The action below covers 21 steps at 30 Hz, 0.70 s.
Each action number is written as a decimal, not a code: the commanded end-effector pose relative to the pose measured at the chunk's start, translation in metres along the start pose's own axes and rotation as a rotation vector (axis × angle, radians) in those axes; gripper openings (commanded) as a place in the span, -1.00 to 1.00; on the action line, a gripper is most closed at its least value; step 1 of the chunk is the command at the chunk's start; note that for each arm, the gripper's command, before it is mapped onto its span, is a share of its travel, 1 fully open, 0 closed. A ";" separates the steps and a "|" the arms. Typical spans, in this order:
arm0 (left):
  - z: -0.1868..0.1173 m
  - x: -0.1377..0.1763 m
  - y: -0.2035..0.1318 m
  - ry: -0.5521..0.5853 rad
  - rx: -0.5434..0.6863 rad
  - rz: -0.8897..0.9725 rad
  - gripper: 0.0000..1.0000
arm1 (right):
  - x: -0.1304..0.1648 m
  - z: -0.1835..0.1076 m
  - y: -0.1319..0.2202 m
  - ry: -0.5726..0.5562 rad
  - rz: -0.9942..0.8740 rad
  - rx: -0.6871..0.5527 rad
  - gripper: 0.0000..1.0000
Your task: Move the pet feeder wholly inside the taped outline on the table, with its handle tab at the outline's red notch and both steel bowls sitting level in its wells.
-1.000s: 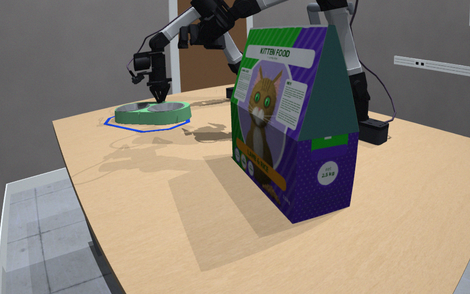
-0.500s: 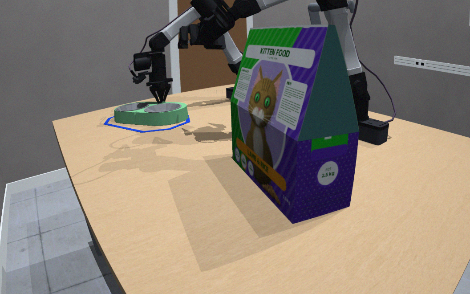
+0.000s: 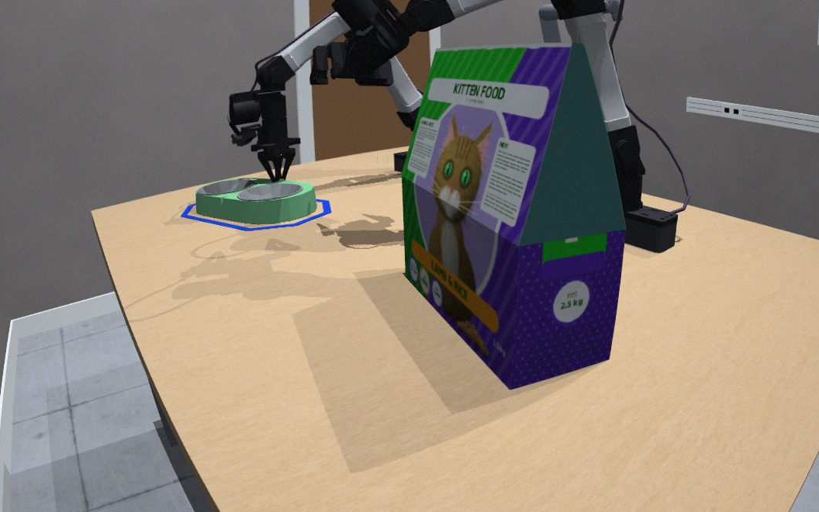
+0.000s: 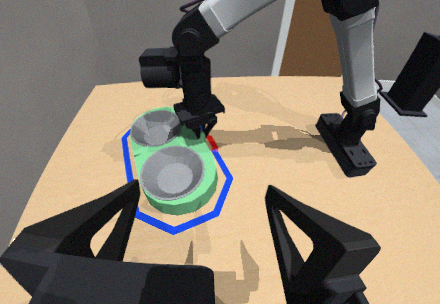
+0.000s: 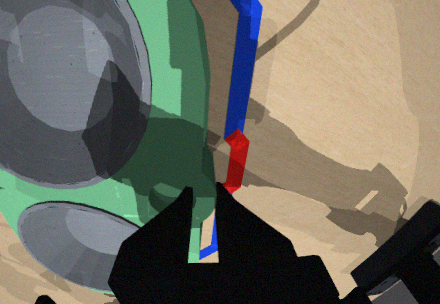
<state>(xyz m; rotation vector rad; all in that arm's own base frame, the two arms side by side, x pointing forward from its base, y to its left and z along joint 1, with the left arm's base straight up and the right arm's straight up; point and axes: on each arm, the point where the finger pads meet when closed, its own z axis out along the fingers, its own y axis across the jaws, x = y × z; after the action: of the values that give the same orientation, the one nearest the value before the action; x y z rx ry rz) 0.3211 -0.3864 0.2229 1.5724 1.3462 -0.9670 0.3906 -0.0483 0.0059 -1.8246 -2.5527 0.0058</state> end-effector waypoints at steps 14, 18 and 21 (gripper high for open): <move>-0.002 -0.007 0.002 -0.018 -0.007 0.023 1.00 | -0.007 -0.041 0.006 -0.032 0.054 -0.065 -0.32; -0.002 -0.007 0.002 -0.018 -0.007 0.023 1.00 | -0.006 -0.054 0.009 -0.038 0.057 -0.078 -0.32; -0.002 -0.007 0.002 -0.018 -0.007 0.023 1.00 | -0.008 -0.055 0.012 -0.054 0.020 -0.086 0.13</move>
<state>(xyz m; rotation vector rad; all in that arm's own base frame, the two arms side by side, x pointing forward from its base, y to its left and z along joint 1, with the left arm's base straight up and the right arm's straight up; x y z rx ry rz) 0.3211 -0.3864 0.2229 1.5724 1.3462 -0.9670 0.3995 -0.0489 0.0408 -1.9045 -2.5532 -0.0424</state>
